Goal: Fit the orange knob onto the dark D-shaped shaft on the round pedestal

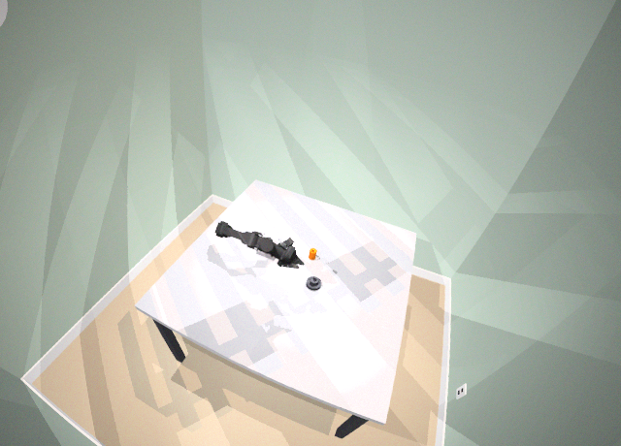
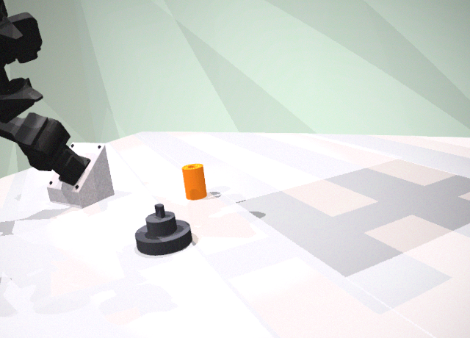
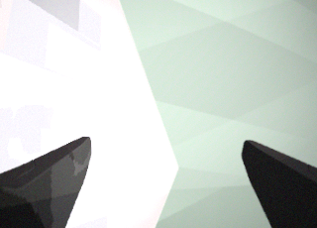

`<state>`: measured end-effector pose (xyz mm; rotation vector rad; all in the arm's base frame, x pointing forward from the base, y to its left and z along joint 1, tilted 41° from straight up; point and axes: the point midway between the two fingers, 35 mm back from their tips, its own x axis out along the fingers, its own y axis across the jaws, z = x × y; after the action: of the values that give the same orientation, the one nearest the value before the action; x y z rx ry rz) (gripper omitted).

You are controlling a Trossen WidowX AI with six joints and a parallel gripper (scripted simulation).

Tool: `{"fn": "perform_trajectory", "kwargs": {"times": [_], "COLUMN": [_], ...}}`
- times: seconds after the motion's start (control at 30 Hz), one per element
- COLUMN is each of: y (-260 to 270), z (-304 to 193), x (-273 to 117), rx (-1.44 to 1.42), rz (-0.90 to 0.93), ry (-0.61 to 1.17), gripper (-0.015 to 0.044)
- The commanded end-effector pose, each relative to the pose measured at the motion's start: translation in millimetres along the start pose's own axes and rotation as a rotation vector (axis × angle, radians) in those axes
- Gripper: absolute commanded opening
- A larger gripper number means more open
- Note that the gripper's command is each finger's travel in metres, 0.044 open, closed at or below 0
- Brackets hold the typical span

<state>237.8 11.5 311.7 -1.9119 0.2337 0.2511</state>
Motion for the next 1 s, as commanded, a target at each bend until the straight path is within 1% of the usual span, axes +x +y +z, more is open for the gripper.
{"fn": "perform_trajectory", "kwargs": {"times": [0.0,0.03,0.1,0.23,0.33,0.4,0.63,0.8,0.97], "y": [0.0,0.8,7.1,29.7,49.3,63.6,94.9,117.6,140.4], "z": [0.0,1.4,12.6,50.0,79.4,99.2,138.0,163.6,186.6], "x": [0.0,1.6,13.7,44.5,61.2,69.1,78.4,80.5,79.4], "rx": [0.000,0.012,0.110,0.384,0.564,0.662,0.828,0.932,1.015], "rz": [0.000,0.008,0.076,0.301,0.473,0.581,0.770,0.864,0.910], "ry": [0.000,-0.005,-0.038,-0.080,-0.051,-0.006,0.147,0.310,0.498], "gripper": [0.0426,0.0440,0.0440,0.0440,0.0440,0.0440,0.0440,0.0440,0.0440]}}
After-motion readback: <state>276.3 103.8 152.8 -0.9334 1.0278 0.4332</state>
